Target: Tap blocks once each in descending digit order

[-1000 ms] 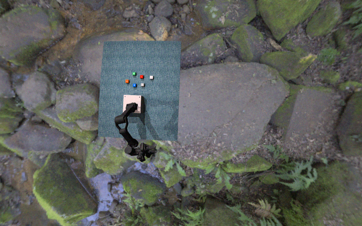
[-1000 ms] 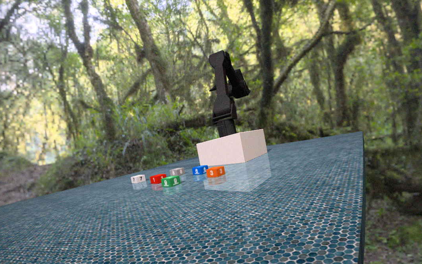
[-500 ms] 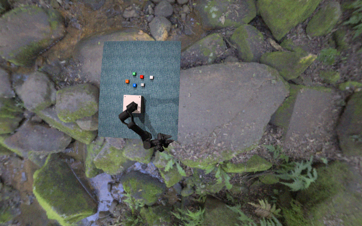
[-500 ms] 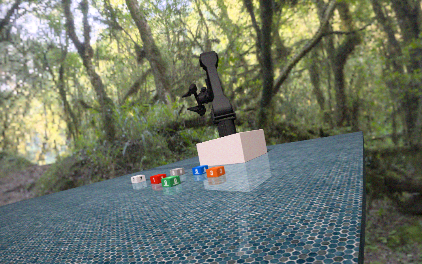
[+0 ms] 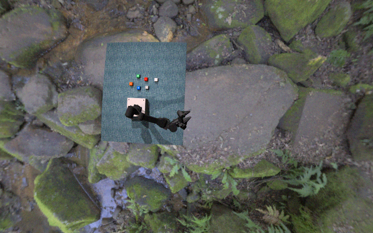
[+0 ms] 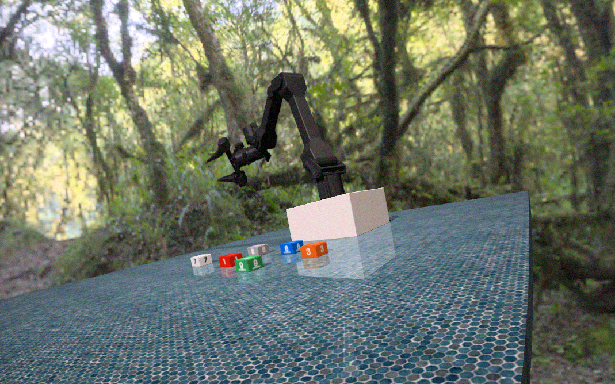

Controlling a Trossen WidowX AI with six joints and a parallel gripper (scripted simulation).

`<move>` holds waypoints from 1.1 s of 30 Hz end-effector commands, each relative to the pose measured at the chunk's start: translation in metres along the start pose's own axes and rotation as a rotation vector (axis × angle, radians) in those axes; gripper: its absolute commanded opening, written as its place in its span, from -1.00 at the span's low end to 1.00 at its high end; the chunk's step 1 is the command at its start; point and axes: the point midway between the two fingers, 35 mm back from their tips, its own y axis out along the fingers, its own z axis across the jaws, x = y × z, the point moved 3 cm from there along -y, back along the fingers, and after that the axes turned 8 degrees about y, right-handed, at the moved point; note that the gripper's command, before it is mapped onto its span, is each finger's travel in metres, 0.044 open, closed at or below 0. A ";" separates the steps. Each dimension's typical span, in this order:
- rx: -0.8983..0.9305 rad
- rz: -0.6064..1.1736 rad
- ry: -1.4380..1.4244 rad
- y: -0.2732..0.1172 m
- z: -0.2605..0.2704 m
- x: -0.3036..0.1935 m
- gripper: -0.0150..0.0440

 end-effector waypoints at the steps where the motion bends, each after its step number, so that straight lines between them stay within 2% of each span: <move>1: -0.050 0.128 -0.029 0.038 0.016 -0.057 0.86; 9: -0.147 0.401 -0.144 0.076 0.046 -0.175 0.86; 17: -0.237 0.719 -0.370 0.064 0.072 -0.300 0.86; 24: -0.285 1.030 -0.685 0.012 0.087 -0.398 0.86; 33: -0.258 1.440 -1.296 -0.102 0.091 -0.475 0.86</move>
